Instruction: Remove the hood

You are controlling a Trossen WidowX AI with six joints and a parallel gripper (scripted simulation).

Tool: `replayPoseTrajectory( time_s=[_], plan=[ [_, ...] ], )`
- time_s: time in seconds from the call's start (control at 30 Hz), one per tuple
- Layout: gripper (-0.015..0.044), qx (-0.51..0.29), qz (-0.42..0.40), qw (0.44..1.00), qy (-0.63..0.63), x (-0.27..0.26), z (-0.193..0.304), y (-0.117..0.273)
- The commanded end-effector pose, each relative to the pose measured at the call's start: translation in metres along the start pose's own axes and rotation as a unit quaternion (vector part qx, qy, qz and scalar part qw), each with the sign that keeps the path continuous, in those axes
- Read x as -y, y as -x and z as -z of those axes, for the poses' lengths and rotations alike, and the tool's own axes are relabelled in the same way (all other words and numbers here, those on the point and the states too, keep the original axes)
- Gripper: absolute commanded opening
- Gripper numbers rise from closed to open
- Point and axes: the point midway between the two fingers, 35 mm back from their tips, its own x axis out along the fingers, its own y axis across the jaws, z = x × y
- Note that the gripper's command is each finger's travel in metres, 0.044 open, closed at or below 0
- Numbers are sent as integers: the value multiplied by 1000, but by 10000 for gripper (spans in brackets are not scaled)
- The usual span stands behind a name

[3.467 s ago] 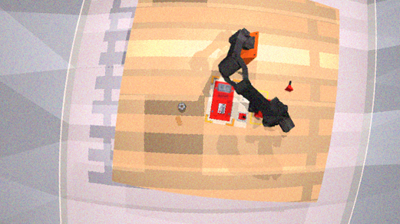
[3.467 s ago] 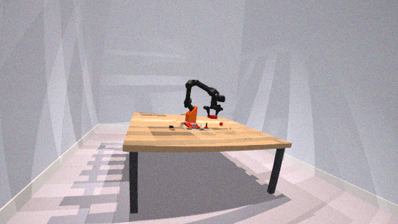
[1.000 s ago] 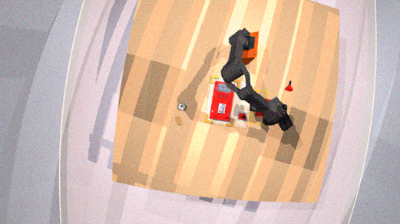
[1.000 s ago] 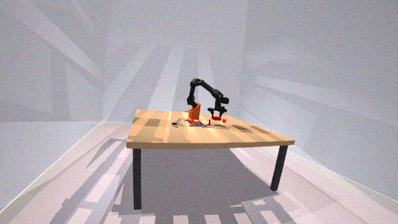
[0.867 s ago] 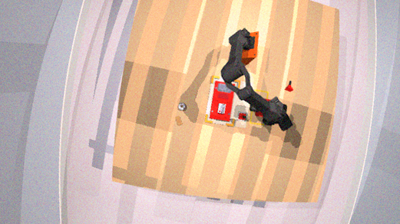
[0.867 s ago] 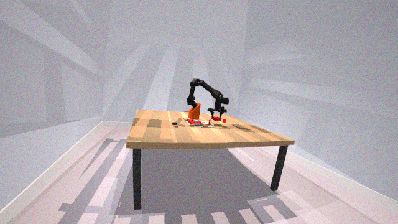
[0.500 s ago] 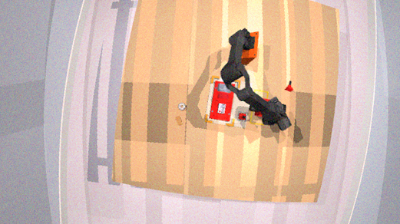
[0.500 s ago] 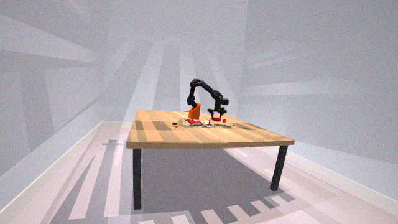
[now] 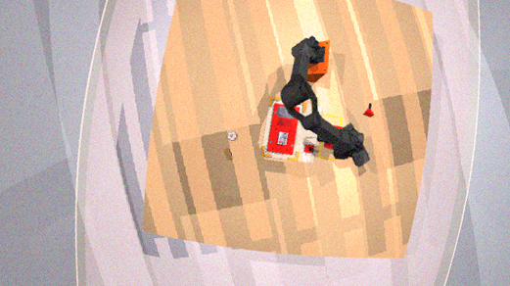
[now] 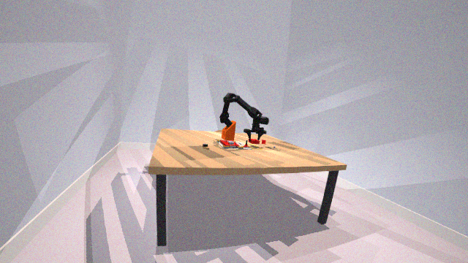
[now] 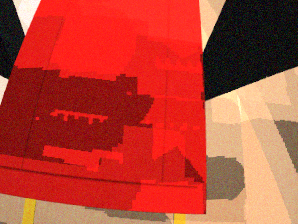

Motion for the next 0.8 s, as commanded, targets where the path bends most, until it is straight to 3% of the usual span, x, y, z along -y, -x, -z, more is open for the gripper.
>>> replayPoseTrajectory(
  time_s=[0.0, 0.77],
  plan=[
    [0, 1, 2, 1000, 2, 0, 0, -3],
    [0, 1, 3, 1000, 2, 1, 1, -15]
  ],
)
